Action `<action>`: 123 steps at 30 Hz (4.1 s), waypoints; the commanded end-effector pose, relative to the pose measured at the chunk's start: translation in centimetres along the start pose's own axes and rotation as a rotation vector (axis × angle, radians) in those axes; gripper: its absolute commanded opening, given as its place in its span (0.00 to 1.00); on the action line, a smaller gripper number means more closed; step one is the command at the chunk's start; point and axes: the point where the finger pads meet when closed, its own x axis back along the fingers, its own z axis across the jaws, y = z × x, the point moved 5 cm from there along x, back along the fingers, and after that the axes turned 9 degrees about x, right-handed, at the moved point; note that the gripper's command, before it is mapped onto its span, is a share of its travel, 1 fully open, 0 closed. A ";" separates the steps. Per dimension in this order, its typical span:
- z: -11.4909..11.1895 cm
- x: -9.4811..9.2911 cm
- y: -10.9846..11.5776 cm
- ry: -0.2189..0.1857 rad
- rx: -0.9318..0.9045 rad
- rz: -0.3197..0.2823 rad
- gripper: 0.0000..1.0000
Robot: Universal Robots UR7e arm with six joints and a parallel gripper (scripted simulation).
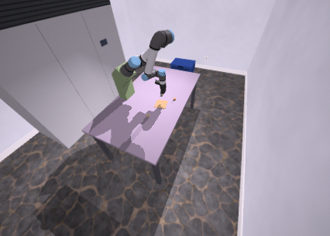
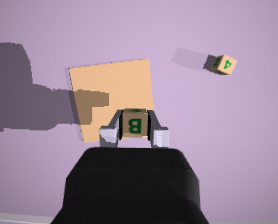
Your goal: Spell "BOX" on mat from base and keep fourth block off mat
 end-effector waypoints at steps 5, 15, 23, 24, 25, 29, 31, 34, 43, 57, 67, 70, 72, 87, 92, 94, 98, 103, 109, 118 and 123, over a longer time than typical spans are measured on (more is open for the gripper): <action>0.0 0.0 0.0 0.000 0.000 -0.001 0.49; 0.0 -0.6 0.0 0.000 0.000 -0.001 0.49; 0.0 -2.0 0.0 0.000 0.000 -0.001 0.49; 0.0 -2.3 0.0 0.000 0.000 -0.001 0.49; 0.0 -2.6 0.0 0.000 0.000 -0.001 0.49; 0.0 -4.0 0.0 0.000 0.000 -0.001 0.49; 0.1 -4.7 0.0 0.000 0.000 -0.001 0.49; 0.1 -5.1 0.0 0.000 0.000 -0.001 0.49; 0.1 -8.2 0.0 0.000 0.000 -0.001 0.49; 0.1 -9.6 0.0 0.000 0.000 -0.001 0.49; 0.1 -9.6 0.0 0.000 0.000 -0.001 0.49; 0.1 -9.6 0.0 0.000 0.000 -0.001 0.49; 0.1 -9.6 0.0 0.000 0.000 -0.001 0.49; 0.1 -9.6 0.0 0.000 0.000 -0.001 0.49; 0.1 -9.6 0.0 0.000 0.000 -0.001 0.49; 0.1 -9.6 0.0 0.000 0.000 -0.001 0.49; 0.1 -9.6 0.0 0.000 0.000 -0.001 0.49; 0.1 -9.7 0.0 0.000 0.000 -0.001 0.49; 0.1 -9.9 0.0 0.000 0.000 -0.001 0.49; 0.1 -10.0 0.0 0.000 0.000 -0.001 0.49; 0.1 -10.0 0.0 0.000 0.000 -0.001 0.49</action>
